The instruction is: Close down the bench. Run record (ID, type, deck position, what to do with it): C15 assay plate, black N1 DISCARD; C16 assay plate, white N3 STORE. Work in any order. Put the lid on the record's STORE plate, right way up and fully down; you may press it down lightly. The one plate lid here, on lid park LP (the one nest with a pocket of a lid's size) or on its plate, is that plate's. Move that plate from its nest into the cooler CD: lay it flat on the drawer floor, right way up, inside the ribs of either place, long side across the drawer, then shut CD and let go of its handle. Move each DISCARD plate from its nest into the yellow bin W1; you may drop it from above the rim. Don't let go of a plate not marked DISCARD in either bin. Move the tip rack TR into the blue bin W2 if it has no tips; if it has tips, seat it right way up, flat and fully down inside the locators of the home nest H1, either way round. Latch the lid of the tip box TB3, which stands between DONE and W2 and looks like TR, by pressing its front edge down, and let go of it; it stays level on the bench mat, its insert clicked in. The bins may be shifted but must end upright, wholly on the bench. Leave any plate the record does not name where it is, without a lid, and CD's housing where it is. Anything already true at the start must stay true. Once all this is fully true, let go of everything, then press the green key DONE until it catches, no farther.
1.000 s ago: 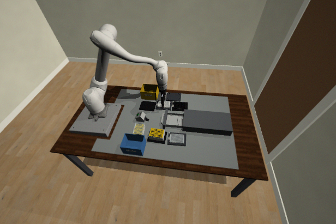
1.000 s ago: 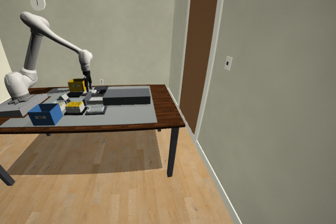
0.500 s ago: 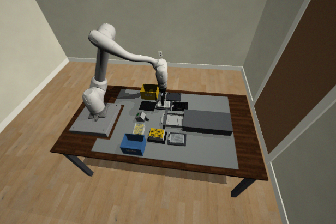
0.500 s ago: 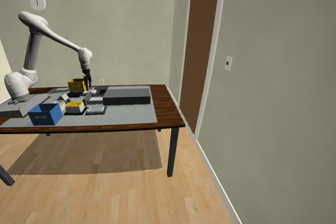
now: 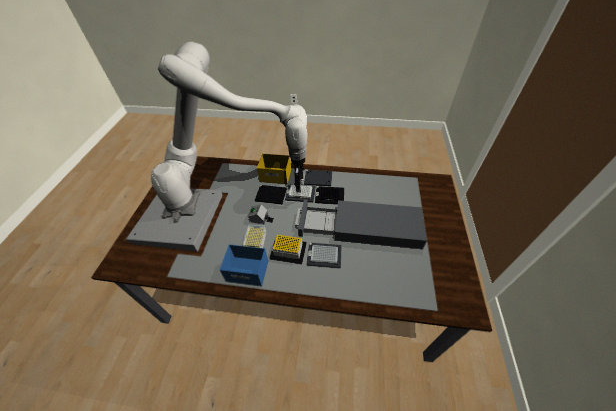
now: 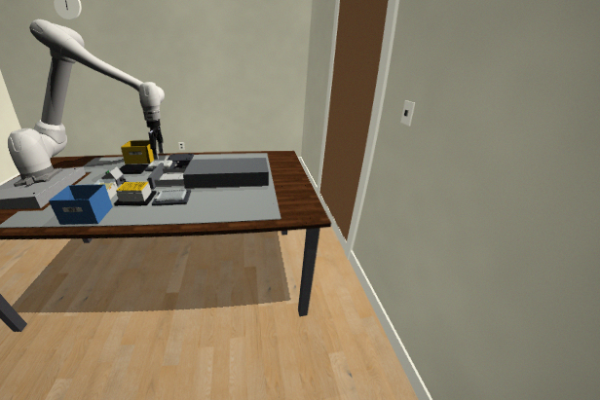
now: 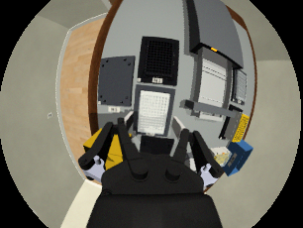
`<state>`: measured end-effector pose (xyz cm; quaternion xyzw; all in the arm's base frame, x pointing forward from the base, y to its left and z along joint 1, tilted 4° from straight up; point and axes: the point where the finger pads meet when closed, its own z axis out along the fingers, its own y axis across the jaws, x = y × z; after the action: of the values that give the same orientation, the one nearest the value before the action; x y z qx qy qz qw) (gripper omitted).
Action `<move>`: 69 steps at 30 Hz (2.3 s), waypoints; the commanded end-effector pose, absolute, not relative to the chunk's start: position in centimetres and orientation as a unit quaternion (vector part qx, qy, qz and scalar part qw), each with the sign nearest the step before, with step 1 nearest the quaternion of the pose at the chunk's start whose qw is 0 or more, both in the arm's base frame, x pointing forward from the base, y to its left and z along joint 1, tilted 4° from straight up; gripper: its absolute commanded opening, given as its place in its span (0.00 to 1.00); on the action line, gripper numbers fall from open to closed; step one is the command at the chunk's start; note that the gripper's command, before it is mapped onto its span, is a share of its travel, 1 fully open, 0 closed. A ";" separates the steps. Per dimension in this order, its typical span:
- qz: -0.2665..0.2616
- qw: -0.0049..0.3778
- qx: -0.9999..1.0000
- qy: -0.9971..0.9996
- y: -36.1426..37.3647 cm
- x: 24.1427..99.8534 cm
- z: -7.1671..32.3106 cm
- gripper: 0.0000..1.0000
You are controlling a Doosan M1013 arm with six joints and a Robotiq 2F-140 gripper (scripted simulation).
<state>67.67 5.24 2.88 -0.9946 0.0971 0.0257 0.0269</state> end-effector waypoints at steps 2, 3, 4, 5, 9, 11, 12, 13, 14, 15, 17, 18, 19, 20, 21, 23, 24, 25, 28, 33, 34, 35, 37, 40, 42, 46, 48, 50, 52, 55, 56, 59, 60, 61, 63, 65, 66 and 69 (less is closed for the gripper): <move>0.026 0.027 -0.995 0.097 5.2 67.7 3.0 0.66; 0.026 0.027 -0.995 0.097 5.2 67.7 3.2 0.66; 0.026 0.027 -0.995 0.097 5.2 67.7 3.3 0.66; 0.026 0.027 -0.995 0.097 5.2 67.7 3.4 0.66; 0.026 0.027 -0.995 0.097 5.2 67.7 4.0 0.66; 0.026 0.027 -0.995 0.097 5.2 67.7 4.2 0.66; 0.026 0.027 -0.995 0.097 5.2 67.7 4.4 0.66; 0.026 0.027 -0.995 0.097 5.1 67.7 4.5 0.66; 0.026 0.027 -0.995 0.097 5.1 67.8 4.6 0.66; 0.026 0.027 -0.995 0.097 5.1 67.8 4.8 0.66; 0.026 0.027 -0.995 0.097 5.1 67.8 5.0 0.66; 0.026 0.027 -0.995 0.097 5.1 67.8 5.0 0.66; 0.026 0.027 -0.995 0.097 5.1 67.8 5.0 0.66; 0.026 0.027 -0.995 0.097 5.1 67.8 5.2 0.66; 0.026 0.027 -0.995 0.097 5.1 67.8 5.3 0.66; 0.026 0.027 -0.995 0.097 5.1 67.8 5.6 0.66; 0.026 0.027 -0.995 0.097 5.1 67.8 5.7 0.66; 0.026 0.027 -0.995 0.097 5.1 67.8 5.8 0.66; 0.026 0.027 -0.995 0.097 5.0 67.8 6.2 0.66; 0.026 0.027 -0.995 0.097 5.0 67.9 6.9 0.66; 0.026 0.027 -0.995 0.097 5.0 67.9 7.0 0.66; 0.026 0.027 -0.995 0.097 5.0 67.9 7.0 0.66; 0.026 0.027 -0.995 0.097 5.0 67.9 7.2 0.66; 0.026 0.027 -0.995 0.097 5.0 67.9 7.6 0.66; 0.026 0.027 -0.995 0.097 5.0 67.9 7.8 0.66; 0.026 0.027 -0.995 0.097 4.9 67.9 8.4 0.66; 0.026 0.027 -0.995 0.097 4.9 67.9 8.6 0.66; 0.026 0.027 -0.995 0.097 4.9 67.9 8.9 0.66; 0.026 0.027 -0.995 0.097 4.9 68.0 9.0 0.66; 0.026 0.027 -0.995 0.097 4.9 68.0 9.3 0.66; 0.026 0.027 -0.995 0.097 4.9 68.0 9.4 0.66; 0.026 0.027 -0.995 0.097 4.8 68.0 9.6 0.66; 0.026 0.027 -0.995 0.097 4.8 68.0 9.6 0.66; 0.026 0.027 -0.995 0.097 4.8 68.0 9.6 0.66; 0.026 0.027 -0.995 0.097 4.8 68.0 9.6 0.66; 0.026 0.027 -0.995 0.097 4.8 68.0 9.6 0.66; 0.026 0.027 -0.995 0.097 4.8 68.0 9.6 0.66; 0.026 0.027 -0.995 0.097 4.8 68.0 9.6 0.66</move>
<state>67.98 4.84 9.64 -0.9946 0.0971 0.0257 0.0269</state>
